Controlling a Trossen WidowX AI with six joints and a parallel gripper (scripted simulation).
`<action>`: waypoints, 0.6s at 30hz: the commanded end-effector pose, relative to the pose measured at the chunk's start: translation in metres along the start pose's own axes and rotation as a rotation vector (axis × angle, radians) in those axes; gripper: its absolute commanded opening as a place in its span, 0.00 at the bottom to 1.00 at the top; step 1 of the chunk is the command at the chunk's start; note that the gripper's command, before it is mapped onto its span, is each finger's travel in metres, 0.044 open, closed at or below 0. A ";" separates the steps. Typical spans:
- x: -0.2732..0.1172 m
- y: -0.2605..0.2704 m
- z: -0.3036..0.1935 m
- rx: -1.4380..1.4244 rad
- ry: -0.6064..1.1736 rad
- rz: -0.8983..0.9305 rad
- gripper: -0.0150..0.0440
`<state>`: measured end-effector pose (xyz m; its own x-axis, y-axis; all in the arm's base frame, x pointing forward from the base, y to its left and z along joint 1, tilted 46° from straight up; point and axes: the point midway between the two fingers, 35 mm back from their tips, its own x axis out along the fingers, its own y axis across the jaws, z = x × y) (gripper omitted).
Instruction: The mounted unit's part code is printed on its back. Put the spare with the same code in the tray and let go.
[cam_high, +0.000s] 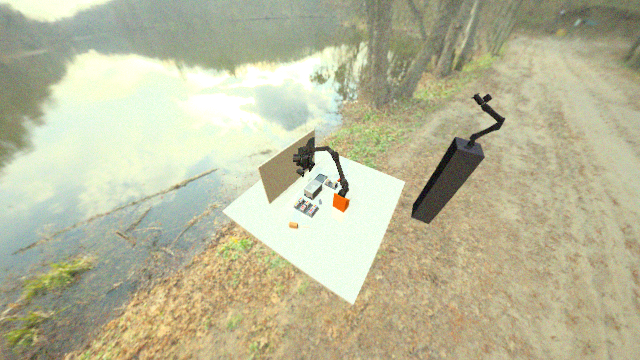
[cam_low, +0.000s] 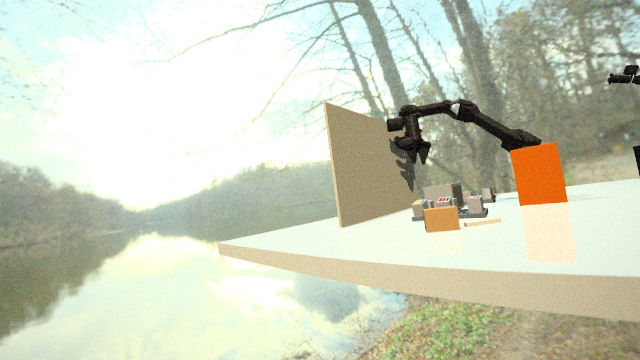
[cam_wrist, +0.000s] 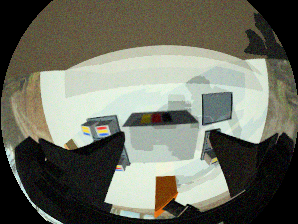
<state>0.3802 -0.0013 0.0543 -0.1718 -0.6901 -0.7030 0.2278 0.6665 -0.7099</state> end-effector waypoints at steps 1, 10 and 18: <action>0.006 -0.042 -0.006 0.231 0.000 0.005 1.00; 0.036 -0.145 -0.063 1.003 0.001 0.004 1.00; 0.060 -0.186 -0.115 1.472 -0.007 -0.013 1.00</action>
<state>0.2324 -0.1289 0.1392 -0.1807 -0.6915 -0.6994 0.9835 -0.1321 -0.1235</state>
